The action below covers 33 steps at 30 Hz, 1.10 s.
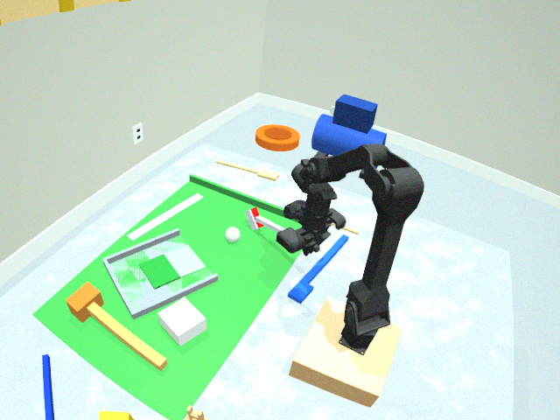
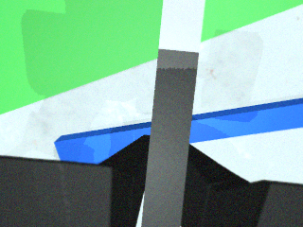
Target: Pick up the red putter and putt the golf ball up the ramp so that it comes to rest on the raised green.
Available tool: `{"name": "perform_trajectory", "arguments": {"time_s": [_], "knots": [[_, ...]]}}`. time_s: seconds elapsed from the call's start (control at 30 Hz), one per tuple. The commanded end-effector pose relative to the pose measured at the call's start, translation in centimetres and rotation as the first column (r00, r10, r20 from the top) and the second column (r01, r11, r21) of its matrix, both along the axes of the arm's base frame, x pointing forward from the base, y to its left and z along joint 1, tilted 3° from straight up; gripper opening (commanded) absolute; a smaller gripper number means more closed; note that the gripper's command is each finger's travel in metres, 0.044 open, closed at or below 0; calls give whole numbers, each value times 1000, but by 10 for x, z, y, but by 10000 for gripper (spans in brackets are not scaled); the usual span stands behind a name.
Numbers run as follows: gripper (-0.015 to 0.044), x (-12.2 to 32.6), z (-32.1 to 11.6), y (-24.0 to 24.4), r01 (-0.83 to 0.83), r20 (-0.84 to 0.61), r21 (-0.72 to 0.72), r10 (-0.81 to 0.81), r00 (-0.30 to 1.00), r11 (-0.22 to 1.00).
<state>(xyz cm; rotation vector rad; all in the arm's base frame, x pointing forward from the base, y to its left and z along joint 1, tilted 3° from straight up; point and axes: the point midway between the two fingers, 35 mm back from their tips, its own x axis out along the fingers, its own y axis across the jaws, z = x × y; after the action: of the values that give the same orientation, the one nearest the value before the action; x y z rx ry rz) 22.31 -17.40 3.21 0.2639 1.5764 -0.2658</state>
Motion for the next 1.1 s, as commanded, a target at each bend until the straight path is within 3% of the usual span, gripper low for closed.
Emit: {"name": "perform_trajectory", "arguments": {"time_s": [0.0, 0.13, 0.47, 0.73, 1.07], "knots": [[0, 0, 0, 0, 0, 0, 0, 0, 1000, 1000], [0, 5, 0, 8, 0, 1, 0, 0, 1000, 1000], [0, 46, 0, 126, -3, 7, 3, 3, 1000, 1000], [0, 47, 5, 128, -3, 7, 3, 3, 1000, 1000], [0, 48, 56, 128, -3, 7, 3, 3, 1000, 1000]]}}
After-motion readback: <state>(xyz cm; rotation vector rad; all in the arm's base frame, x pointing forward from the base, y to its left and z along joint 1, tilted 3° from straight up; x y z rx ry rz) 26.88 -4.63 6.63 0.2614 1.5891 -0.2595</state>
